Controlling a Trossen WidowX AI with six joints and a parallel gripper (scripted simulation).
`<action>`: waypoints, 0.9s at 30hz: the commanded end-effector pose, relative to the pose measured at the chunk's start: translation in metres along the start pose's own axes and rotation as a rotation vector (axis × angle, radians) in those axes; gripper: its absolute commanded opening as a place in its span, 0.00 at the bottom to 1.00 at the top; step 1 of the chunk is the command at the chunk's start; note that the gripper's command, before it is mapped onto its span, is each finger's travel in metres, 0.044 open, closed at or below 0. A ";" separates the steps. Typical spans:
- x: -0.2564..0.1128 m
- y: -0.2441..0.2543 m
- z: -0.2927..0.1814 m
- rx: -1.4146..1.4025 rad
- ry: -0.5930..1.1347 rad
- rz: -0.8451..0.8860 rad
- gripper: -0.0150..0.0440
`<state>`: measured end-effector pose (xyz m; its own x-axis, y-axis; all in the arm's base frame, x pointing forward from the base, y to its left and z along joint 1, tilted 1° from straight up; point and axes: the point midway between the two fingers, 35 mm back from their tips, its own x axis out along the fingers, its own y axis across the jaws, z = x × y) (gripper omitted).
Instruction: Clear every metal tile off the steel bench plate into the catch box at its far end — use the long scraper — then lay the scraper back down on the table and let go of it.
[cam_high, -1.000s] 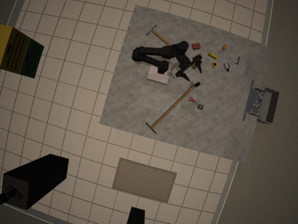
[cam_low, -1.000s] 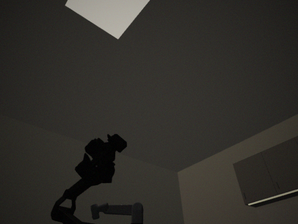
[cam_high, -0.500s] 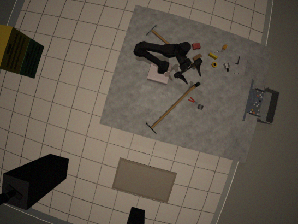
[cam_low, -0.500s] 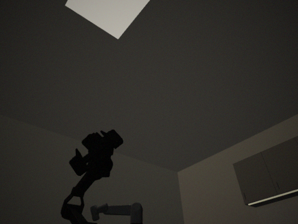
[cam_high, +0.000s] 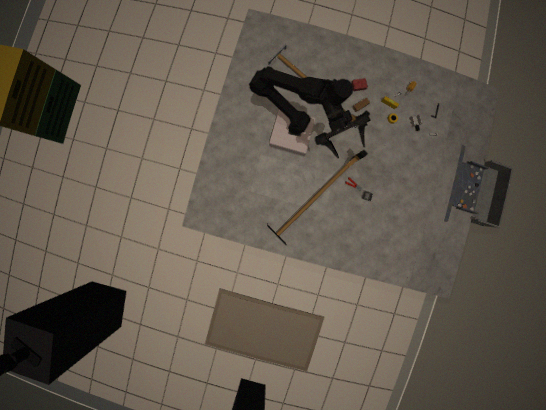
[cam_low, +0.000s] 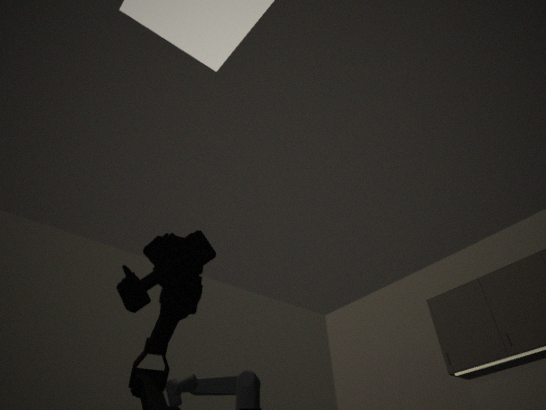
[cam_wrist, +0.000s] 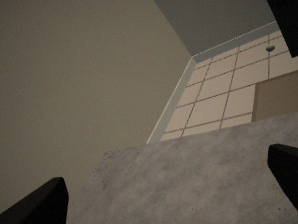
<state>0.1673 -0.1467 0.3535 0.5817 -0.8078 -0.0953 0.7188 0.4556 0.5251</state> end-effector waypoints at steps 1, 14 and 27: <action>0.002 -0.002 0.006 -0.027 0.004 -0.021 1.00; 0.009 -0.017 0.022 -0.113 0.019 -0.119 1.00; 0.013 -0.034 0.038 -0.185 0.046 -0.216 1.00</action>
<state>0.1382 -0.1842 0.3644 0.4313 -0.8754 -0.2181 0.8739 0.3454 0.3420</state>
